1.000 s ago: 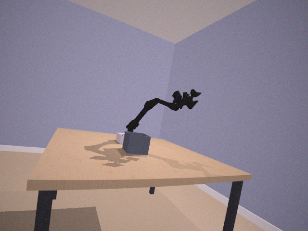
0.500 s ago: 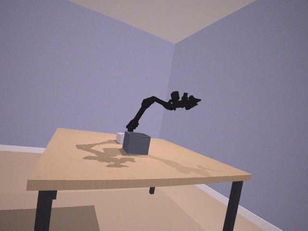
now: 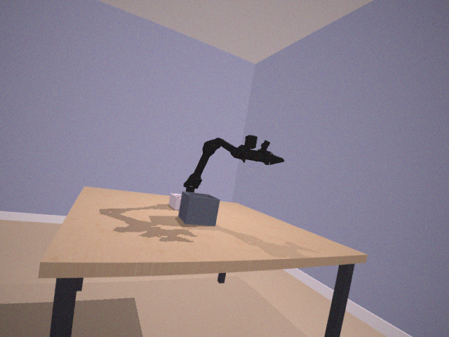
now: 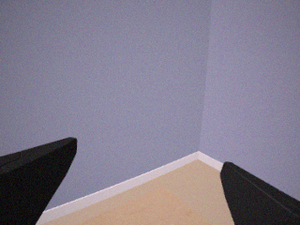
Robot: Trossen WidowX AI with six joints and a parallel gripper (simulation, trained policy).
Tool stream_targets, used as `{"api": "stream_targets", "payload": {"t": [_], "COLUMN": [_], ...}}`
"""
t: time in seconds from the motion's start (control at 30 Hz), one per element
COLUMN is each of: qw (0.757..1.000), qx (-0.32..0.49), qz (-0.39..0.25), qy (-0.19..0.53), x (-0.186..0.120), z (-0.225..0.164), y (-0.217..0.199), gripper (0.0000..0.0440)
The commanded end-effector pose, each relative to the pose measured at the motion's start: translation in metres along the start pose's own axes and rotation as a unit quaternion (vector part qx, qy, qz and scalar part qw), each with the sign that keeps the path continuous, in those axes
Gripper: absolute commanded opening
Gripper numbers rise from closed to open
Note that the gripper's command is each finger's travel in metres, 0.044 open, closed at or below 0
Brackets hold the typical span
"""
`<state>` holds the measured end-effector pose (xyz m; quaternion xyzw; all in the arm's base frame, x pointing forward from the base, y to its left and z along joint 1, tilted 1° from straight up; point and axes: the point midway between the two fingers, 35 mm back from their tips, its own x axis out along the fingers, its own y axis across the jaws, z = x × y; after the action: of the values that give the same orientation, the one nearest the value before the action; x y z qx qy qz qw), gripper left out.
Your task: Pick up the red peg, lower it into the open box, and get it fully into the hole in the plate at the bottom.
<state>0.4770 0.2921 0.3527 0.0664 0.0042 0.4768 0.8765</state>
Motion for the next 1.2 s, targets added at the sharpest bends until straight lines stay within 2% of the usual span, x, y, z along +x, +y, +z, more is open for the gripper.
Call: {"api": "stream_targets", "payload": {"t": [0.0, 0.27, 0.57, 0.87, 1.17], "qw": [0.998, 0.978, 0.934, 0.867, 0.78], "qx": [0.052, 0.152, 0.262, 0.365, 0.46], "qz": [-0.029, -0.082, -0.137, -0.19, -0.246], "qy": [0.035, 0.113, 0.2, 0.28, 0.346], "x": [-0.014, -0.044, -0.082, -0.121, -0.16], "z": [-0.013, -0.048, -0.089, -0.13, -0.164], "y": [-0.009, -0.016, -0.007, 0.014, 0.044], "gripper": [0.044, 0.044, 0.044, 0.044, 0.044]}}
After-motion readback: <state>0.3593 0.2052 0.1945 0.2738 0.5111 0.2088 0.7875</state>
